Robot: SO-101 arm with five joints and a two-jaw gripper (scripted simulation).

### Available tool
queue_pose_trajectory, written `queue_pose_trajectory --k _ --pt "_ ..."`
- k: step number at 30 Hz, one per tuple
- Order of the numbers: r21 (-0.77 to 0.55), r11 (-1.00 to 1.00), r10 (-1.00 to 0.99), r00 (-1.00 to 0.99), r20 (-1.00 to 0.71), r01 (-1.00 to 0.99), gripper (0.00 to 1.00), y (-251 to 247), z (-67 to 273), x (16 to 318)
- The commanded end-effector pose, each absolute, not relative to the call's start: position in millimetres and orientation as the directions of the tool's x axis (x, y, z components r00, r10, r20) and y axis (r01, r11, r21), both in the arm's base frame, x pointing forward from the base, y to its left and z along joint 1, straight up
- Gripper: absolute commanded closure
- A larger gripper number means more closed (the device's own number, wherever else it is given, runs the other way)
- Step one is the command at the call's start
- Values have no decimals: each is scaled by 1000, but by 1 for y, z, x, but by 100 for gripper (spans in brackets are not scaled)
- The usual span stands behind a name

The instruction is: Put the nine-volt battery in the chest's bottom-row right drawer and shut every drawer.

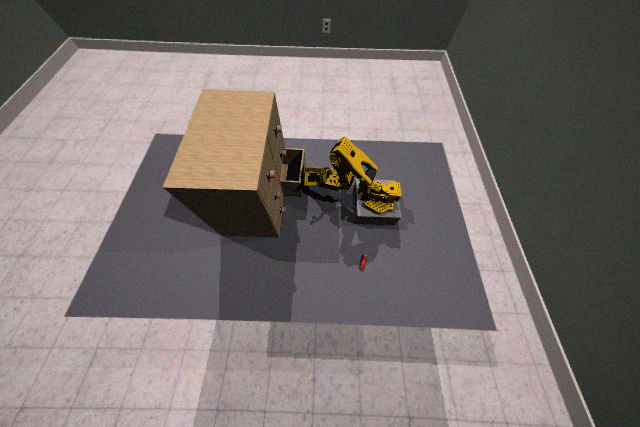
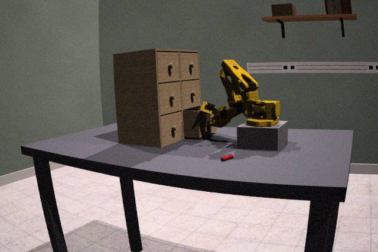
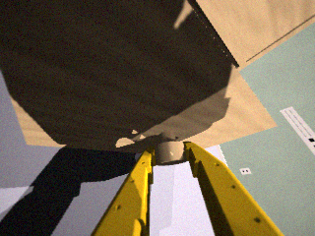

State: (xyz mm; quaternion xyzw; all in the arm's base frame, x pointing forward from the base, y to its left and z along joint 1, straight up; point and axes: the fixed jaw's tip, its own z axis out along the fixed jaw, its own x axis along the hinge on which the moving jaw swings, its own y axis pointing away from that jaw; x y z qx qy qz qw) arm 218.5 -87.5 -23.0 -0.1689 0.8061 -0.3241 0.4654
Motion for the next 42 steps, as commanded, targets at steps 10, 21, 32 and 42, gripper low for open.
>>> queue_pose_trajectory --k 10,21,32,42 --pt "-679 733 -567 -523 -636 30 100 -88 -23 213" --pt "-675 737 -560 -536 -632 27 100 -88 -23 210" --pt "-674 738 -558 -539 -631 26 100 -89 -23 209" --pt "-674 738 -558 -539 -631 26 99 -89 -23 209"
